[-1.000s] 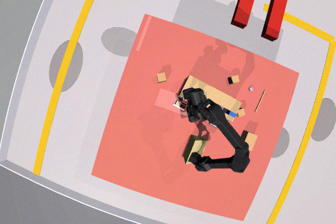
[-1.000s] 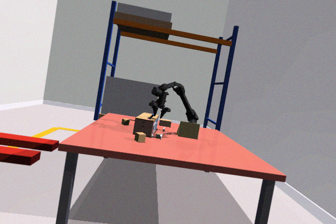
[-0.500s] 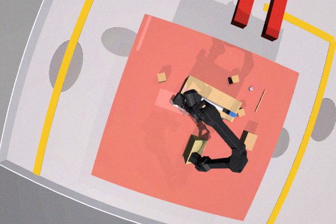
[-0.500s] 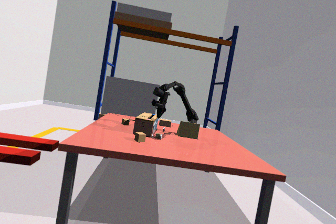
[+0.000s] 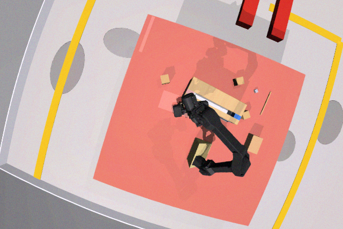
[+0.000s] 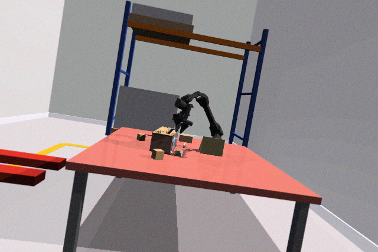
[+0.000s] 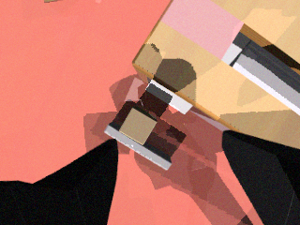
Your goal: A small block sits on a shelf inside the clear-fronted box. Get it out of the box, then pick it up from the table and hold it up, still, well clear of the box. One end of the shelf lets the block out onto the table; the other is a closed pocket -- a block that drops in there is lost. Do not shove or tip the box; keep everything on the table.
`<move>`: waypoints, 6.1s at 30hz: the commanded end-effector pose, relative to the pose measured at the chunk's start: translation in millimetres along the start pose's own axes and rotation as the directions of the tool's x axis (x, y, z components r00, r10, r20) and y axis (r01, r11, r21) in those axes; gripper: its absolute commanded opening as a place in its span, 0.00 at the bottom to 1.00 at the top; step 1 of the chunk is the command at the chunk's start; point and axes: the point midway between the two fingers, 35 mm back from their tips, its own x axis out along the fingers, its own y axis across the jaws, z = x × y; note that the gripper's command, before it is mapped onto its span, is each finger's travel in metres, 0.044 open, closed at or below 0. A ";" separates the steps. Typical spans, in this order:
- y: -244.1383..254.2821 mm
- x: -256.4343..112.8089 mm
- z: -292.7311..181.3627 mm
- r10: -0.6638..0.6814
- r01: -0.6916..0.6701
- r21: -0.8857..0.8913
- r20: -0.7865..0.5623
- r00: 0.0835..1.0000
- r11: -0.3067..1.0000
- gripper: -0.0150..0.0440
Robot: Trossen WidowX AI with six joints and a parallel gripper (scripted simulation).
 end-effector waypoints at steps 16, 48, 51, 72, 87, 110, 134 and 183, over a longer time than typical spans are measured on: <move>19.9 -7.8 1.4 -0.193 0.061 -0.993 0.078 0.978 -0.096 0.74; 28.2 -10.9 1.7 -0.263 -0.153 -0.566 0.118 0.958 -0.810 0.74; 28.2 -10.9 1.7 -0.263 -0.153 -0.566 0.118 0.958 -0.810 0.74; 23.5 80.3 -24.2 -0.266 -0.156 -0.567 0.117 0.957 -0.809 0.74; 23.6 103.7 -26.3 -0.266 -0.156 -0.567 0.118 0.957 -0.809 0.74; 22.7 139.1 -33.1 -0.269 -0.158 -0.567 0.117 0.956 -0.809 0.74; 25.9 80.2 -19.2 -0.263 -0.153 -0.569 0.116 0.958 -0.808 0.25; 7.2 -42.2 -98.8 -0.004 -0.019 0.052 0.267 0.964 -0.998 0.25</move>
